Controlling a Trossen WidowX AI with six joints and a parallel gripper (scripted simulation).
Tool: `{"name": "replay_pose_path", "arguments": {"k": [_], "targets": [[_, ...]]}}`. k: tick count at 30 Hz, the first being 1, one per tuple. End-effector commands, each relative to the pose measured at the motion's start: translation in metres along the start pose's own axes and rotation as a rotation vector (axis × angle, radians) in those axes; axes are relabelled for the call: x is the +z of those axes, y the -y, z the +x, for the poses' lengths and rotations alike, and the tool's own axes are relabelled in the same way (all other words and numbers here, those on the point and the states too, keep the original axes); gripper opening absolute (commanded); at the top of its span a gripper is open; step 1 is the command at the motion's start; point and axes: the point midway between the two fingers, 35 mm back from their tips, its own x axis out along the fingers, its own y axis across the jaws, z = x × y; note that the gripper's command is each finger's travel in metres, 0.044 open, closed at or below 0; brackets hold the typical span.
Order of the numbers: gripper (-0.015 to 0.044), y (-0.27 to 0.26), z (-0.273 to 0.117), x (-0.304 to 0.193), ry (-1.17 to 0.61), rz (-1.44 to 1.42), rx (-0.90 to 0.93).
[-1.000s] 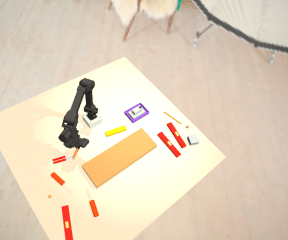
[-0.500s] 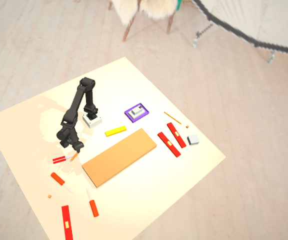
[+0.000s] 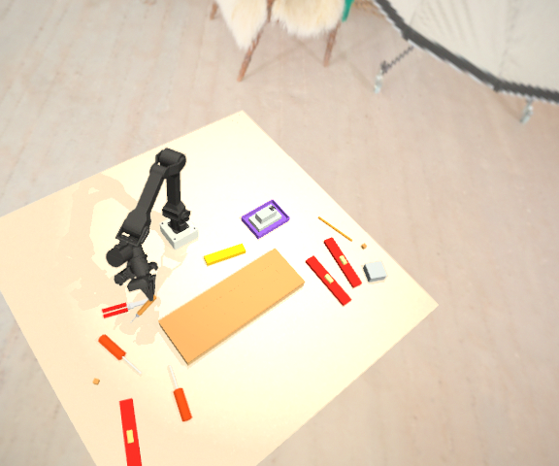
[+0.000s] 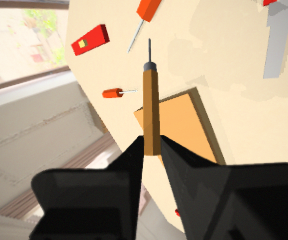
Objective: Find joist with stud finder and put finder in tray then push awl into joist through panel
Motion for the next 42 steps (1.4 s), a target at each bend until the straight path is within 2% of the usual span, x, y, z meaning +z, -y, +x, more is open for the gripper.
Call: {"name": "replay_pose_path", "arguments": {"k": [1,19,36,42], "targets": [[0.0000,-0.012,-0.005,-0.004,-0.040,0.132,0.075],[0.0000,-0.040,-0.022,-0.017,-0.266,0.622,0.229],[0.0000,-0.056,-0.046,-0.035,-0.542,1.022,0.218],[0.0000,-0.053,-0.033,-0.041,-0.491,1.002,0.203]]}}
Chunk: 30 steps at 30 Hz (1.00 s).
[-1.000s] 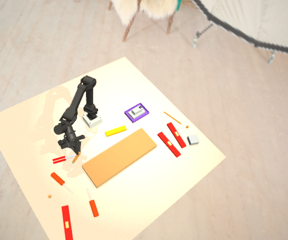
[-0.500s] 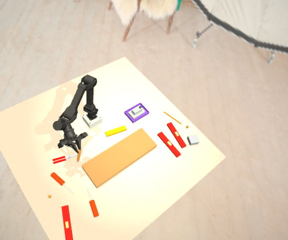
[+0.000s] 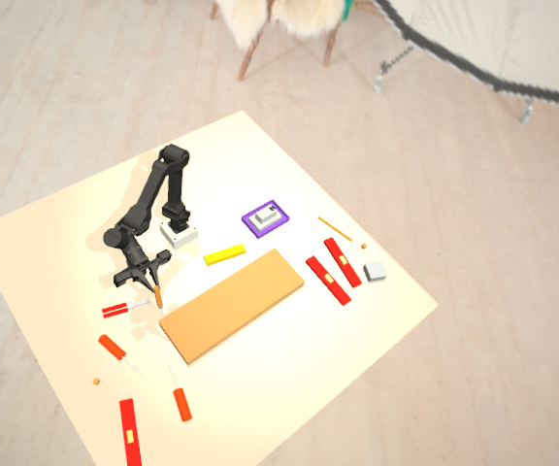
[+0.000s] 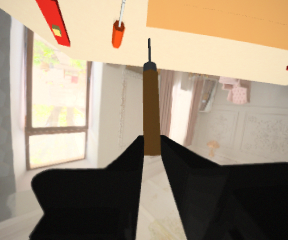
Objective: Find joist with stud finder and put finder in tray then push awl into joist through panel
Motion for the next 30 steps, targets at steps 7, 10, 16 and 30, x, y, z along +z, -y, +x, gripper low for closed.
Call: {"name": "replay_pose_path", "arguments": {"k": [7,10,16,30], "targets": [[0.0000,0.030,0.030,-0.002,0.070,0.033,-0.023],[0.0000,0.041,0.039,-0.002,0.093,0.044,-0.029],[0.0000,0.064,0.055,-0.003,0.137,0.063,-0.039],[0.0000,0.120,0.080,-0.003,0.231,0.086,-0.048]]}}
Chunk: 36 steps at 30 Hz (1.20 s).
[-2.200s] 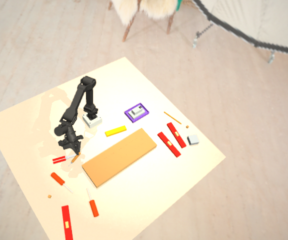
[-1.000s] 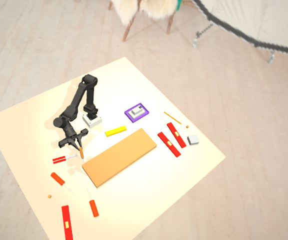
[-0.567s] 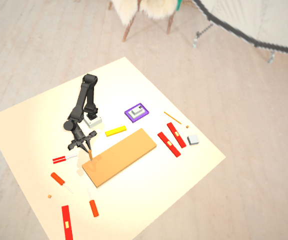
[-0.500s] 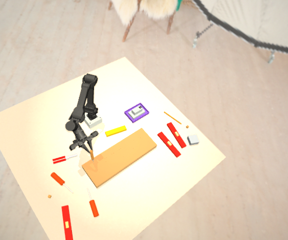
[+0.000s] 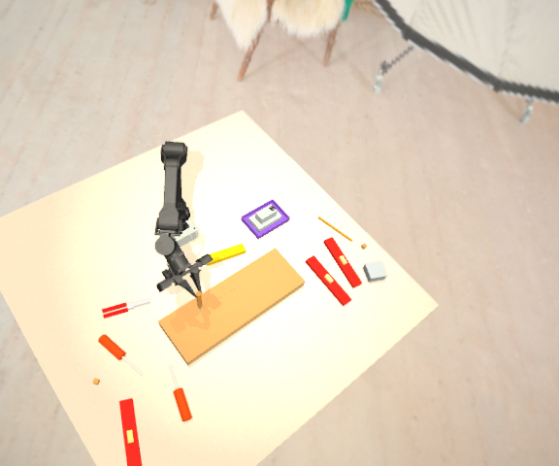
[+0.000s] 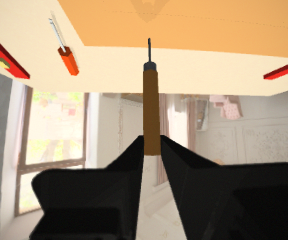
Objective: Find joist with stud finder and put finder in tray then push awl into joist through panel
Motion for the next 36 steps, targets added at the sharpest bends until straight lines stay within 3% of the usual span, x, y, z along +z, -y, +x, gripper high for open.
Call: {"name": "replay_pose_path", "arguments": {"k": [1,10,36], "targets": [[0.0000,0.019,0.006,-0.002,0.022,0.004,0.005],[0.0000,0.052,0.015,-0.001,0.068,0.007,0.010],[0.0000,0.052,0.024,0.014,0.069,0.007,0.010]]}}
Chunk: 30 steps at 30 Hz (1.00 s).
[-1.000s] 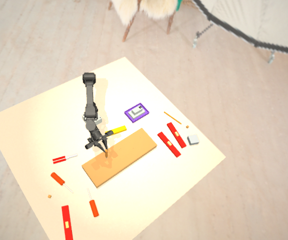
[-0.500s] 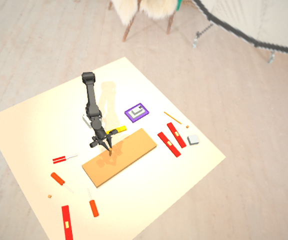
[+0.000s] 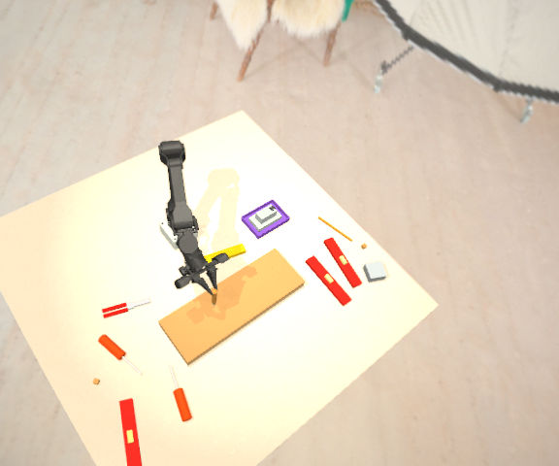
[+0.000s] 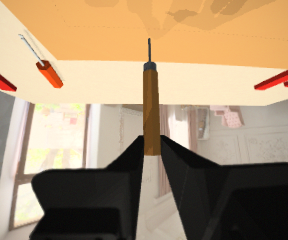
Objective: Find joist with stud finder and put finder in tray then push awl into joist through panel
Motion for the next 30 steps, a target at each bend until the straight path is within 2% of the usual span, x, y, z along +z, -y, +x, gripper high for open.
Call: {"name": "replay_pose_path", "arguments": {"k": [1,30], "targets": [[0.0000,-0.001,0.002,0.002,-0.006,0.001,0.005],[0.0000,-0.001,0.014,0.023,-0.006,0.001,0.005]]}}
